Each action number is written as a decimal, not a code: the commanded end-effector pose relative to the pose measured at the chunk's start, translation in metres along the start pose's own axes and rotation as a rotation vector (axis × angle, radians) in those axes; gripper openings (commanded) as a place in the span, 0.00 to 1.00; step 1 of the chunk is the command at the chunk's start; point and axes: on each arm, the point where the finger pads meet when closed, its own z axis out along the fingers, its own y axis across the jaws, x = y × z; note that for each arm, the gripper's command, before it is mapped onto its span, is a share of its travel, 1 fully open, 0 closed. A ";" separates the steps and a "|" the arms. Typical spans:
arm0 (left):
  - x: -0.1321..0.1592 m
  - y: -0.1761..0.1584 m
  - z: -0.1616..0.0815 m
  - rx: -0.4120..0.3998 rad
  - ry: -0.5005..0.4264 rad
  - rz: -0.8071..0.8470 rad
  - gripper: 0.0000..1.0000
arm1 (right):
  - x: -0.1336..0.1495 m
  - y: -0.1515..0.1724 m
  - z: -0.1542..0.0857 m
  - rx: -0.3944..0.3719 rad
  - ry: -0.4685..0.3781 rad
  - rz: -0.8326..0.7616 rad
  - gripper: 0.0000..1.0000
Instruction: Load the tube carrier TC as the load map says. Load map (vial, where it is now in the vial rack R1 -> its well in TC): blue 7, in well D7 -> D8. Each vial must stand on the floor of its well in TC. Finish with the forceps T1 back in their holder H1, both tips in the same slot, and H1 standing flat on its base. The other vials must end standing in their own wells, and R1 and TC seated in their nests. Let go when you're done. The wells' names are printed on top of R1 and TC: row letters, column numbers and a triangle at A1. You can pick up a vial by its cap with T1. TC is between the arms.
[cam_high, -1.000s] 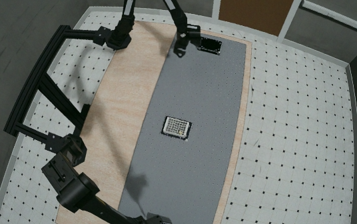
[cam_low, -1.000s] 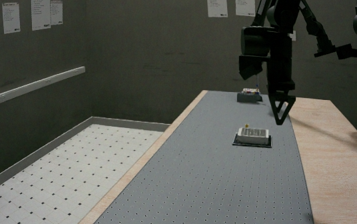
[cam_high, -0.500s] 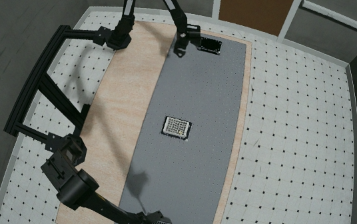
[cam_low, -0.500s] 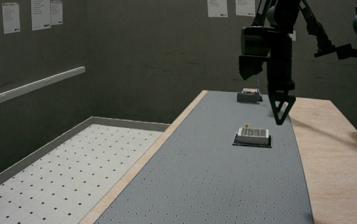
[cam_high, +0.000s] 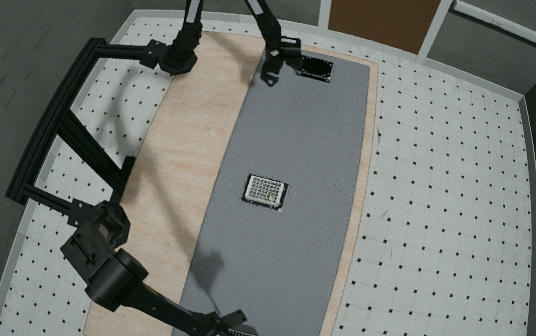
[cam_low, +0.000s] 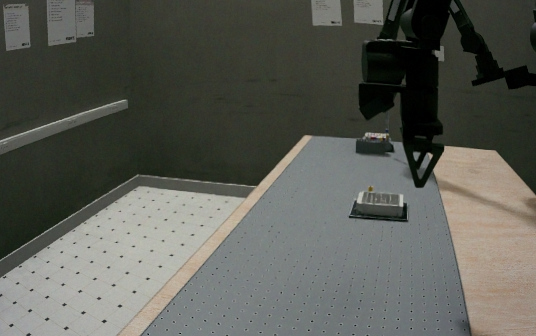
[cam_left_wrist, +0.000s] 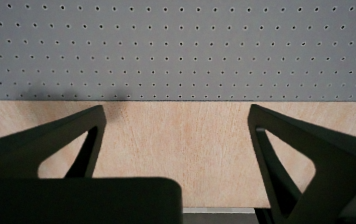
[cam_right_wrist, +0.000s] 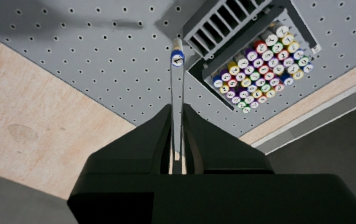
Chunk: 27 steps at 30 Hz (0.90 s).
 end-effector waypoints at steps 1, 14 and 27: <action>-0.008 0.001 -0.002 -0.003 -0.016 0.008 1.00 | -0.013 -0.003 -0.010 0.035 -0.017 0.003 0.09; -0.008 0.001 -0.002 -0.003 -0.016 0.008 1.00 | -0.024 0.012 -0.011 0.035 -0.018 0.004 0.09; -0.008 0.001 -0.002 -0.003 -0.016 0.008 1.00 | -0.036 0.026 -0.011 0.033 -0.019 0.004 0.09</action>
